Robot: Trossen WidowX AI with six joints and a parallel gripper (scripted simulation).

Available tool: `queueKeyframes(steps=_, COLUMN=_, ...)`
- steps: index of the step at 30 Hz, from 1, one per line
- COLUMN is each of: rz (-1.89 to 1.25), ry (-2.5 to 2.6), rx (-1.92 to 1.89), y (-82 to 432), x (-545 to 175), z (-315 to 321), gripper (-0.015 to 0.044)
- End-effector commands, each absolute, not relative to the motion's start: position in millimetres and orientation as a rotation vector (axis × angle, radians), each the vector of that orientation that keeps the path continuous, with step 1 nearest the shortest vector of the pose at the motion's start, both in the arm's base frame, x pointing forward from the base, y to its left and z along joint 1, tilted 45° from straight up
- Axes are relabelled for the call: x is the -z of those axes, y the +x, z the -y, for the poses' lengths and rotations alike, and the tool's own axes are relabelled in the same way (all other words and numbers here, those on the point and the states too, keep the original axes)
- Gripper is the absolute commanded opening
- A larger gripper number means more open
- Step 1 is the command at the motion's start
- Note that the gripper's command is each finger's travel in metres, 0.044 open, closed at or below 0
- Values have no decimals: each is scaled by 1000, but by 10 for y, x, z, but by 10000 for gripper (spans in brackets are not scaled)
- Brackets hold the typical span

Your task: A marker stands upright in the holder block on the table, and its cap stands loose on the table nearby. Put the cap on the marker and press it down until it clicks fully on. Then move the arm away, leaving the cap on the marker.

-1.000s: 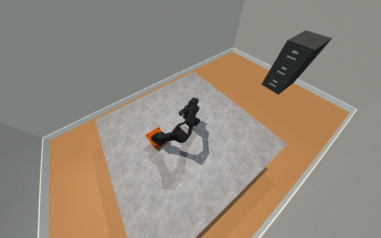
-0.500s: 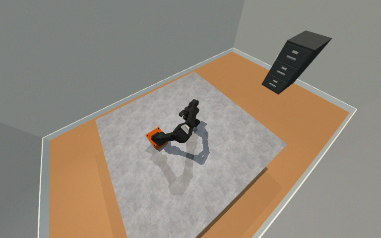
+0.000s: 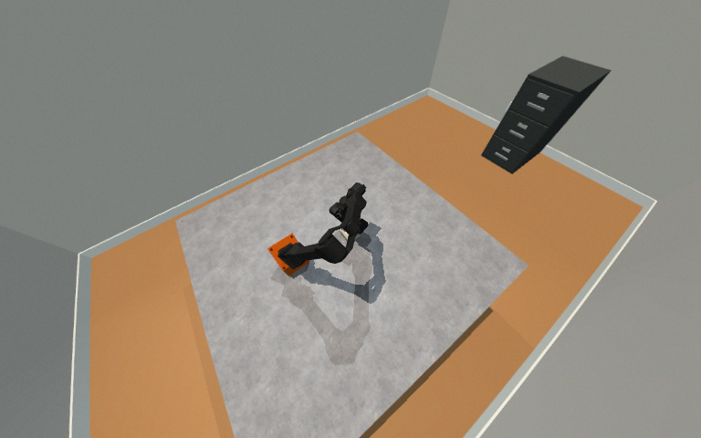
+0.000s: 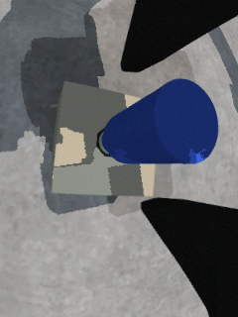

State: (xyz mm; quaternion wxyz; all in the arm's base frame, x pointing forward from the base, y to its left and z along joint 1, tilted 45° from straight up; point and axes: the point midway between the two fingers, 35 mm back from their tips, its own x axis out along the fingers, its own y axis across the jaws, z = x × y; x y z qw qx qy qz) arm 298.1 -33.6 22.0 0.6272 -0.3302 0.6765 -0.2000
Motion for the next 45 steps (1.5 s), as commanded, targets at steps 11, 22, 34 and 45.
queueKeyframes(steps=11, rz=-1552, ry=-755, rx=456, y=2976, x=-751, z=-193, gripper=440)
queueKeyframes(steps=22, rz=-1464, ry=-579, rx=629, y=2977, x=-686, z=-133, gripper=230)
queueKeyframes(steps=34, rz=-1464, ry=-579, rx=629, y=2977, x=-686, z=-133, gripper=0)
queueKeyframes(steps=45, rz=-1464, ry=-579, rx=629, y=2979, x=-644, z=-92, gripper=0)
